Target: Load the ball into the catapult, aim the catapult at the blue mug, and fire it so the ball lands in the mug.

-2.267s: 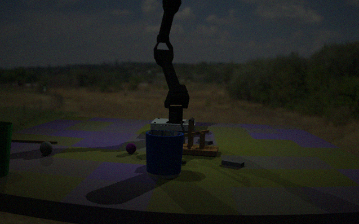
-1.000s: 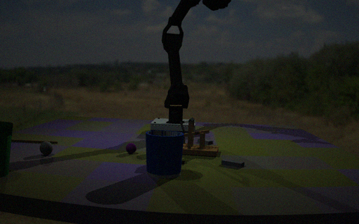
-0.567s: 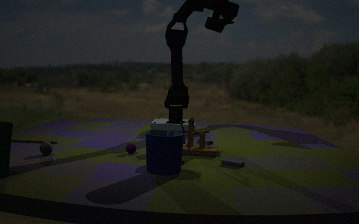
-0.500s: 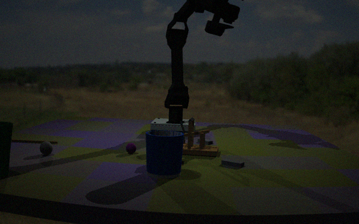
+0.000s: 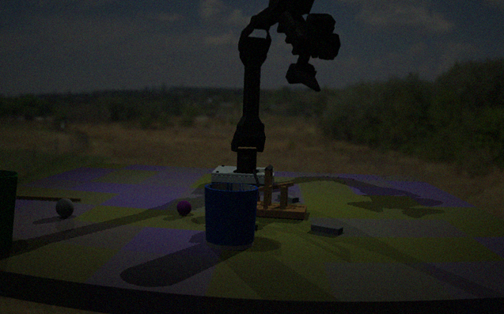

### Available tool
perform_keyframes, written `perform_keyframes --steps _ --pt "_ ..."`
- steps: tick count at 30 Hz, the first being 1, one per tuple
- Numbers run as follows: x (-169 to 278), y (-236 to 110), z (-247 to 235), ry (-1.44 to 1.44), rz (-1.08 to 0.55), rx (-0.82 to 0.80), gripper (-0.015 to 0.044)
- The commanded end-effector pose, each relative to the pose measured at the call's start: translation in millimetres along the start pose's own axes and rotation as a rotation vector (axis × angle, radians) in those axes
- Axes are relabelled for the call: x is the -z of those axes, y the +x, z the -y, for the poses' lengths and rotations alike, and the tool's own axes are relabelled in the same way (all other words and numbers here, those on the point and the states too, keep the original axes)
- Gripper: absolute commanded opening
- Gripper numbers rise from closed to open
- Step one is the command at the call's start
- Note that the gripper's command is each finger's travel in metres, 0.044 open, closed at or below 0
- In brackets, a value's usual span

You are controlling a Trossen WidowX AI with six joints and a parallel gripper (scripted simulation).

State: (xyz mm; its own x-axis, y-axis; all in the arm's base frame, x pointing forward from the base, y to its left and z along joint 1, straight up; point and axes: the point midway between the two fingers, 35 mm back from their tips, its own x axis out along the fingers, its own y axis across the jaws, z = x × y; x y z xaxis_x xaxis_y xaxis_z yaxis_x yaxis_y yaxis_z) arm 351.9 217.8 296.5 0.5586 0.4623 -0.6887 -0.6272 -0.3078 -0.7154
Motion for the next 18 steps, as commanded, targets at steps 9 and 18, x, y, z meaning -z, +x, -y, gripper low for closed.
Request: perform_keyframes --steps 9,18 --pt "32 51 -70 0.24 -0.125 -0.339 0.044" --pt "50 71 -122 0.393 -0.242 -0.576 0.044"
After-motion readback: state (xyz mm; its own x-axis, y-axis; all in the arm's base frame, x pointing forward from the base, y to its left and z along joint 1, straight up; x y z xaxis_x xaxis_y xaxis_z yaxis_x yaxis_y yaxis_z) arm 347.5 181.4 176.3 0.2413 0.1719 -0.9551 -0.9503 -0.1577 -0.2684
